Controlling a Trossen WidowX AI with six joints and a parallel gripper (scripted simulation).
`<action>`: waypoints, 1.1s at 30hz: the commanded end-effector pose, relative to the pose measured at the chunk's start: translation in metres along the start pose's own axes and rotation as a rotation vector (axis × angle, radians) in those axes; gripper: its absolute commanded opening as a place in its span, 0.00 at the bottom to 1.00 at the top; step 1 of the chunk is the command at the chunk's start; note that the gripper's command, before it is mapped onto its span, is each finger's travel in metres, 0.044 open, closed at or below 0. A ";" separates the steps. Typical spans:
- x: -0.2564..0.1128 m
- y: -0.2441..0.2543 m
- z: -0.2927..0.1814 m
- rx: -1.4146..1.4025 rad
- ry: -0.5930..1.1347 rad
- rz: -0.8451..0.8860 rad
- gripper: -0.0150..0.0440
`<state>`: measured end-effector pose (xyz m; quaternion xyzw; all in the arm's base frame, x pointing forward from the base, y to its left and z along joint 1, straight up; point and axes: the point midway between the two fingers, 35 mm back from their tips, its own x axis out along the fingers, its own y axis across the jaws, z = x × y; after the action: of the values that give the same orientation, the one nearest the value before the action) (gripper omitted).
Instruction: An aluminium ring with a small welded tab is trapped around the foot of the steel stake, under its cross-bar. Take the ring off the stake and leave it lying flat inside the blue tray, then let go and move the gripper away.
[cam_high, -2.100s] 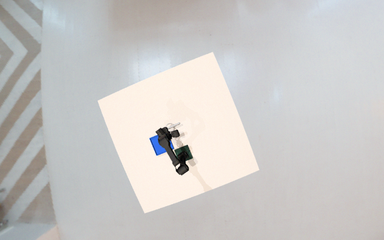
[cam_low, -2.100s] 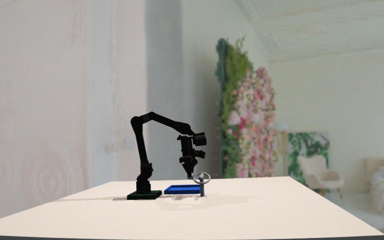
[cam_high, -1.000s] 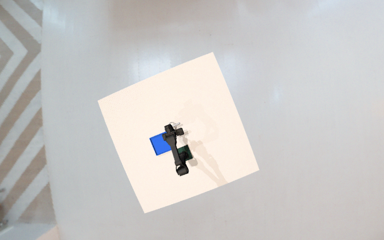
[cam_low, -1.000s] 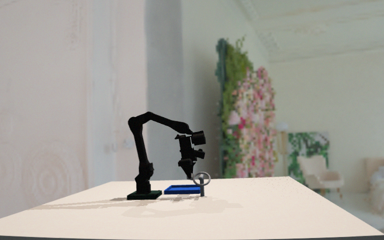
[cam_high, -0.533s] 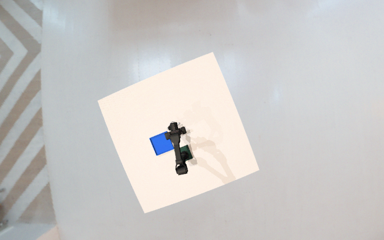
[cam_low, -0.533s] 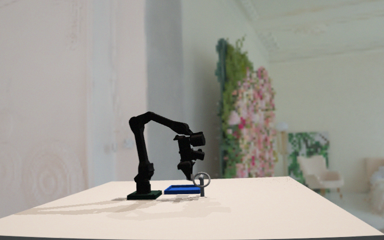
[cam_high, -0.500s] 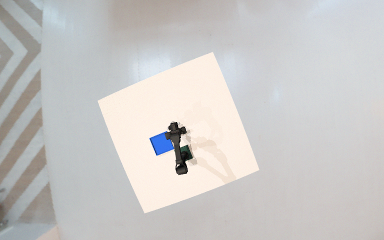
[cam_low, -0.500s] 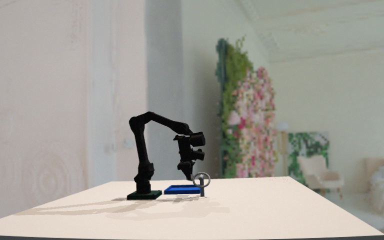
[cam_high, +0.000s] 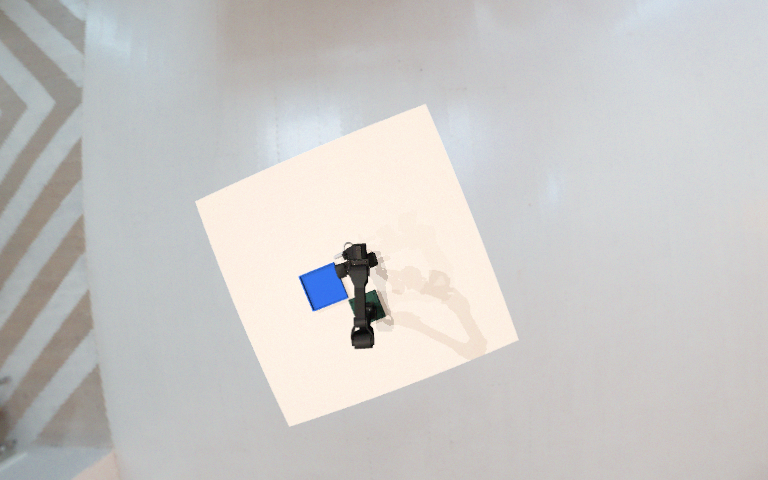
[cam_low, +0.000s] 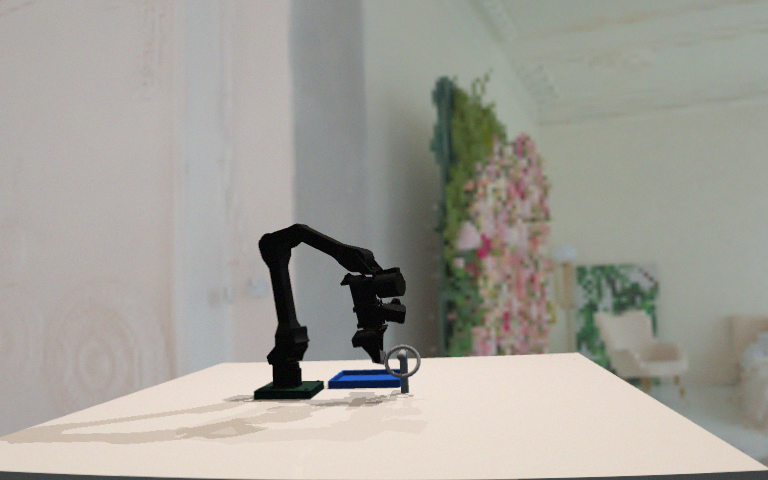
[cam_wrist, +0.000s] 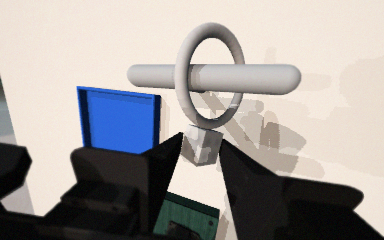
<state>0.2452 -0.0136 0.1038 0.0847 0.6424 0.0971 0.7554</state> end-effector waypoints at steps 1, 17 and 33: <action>0.000 -0.004 0.000 -0.001 -0.009 0.025 0.25; -0.006 -0.016 0.002 0.008 -0.007 0.078 0.25; -0.013 -0.022 0.004 0.008 -0.007 0.077 0.25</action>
<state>0.2456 -0.0369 0.1085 0.1137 0.6405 0.1207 0.7498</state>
